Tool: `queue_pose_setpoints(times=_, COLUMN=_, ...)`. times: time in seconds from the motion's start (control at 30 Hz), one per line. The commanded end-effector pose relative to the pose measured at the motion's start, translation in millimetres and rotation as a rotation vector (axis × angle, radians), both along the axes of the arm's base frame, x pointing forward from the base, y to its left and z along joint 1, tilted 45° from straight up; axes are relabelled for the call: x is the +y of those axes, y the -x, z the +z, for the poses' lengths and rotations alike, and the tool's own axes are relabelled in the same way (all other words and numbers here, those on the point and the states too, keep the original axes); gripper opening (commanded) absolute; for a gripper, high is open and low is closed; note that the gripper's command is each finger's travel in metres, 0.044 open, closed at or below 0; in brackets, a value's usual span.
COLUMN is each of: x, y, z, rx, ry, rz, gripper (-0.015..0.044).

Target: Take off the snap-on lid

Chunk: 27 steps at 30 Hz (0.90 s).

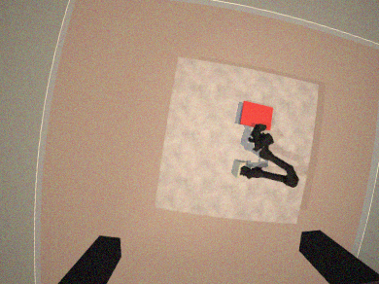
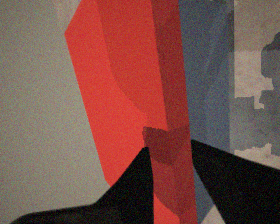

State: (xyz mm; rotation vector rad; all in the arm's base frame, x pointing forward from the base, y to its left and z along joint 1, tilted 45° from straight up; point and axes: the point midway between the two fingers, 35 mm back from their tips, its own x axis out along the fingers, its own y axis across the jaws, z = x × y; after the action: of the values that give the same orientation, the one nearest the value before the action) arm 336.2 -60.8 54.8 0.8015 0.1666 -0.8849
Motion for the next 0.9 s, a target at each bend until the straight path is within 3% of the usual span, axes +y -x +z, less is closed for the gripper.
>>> queue_pose_setpoints(times=0.0, x=-0.2, y=-0.8, z=-0.6, rx=0.003, ry=0.001, rz=0.002, gripper=0.0)
queue_pose_setpoints(times=0.87, x=10.5, y=-5.0, z=11.6, rx=0.003, ry=-0.001, rz=0.004, gripper=0.0)
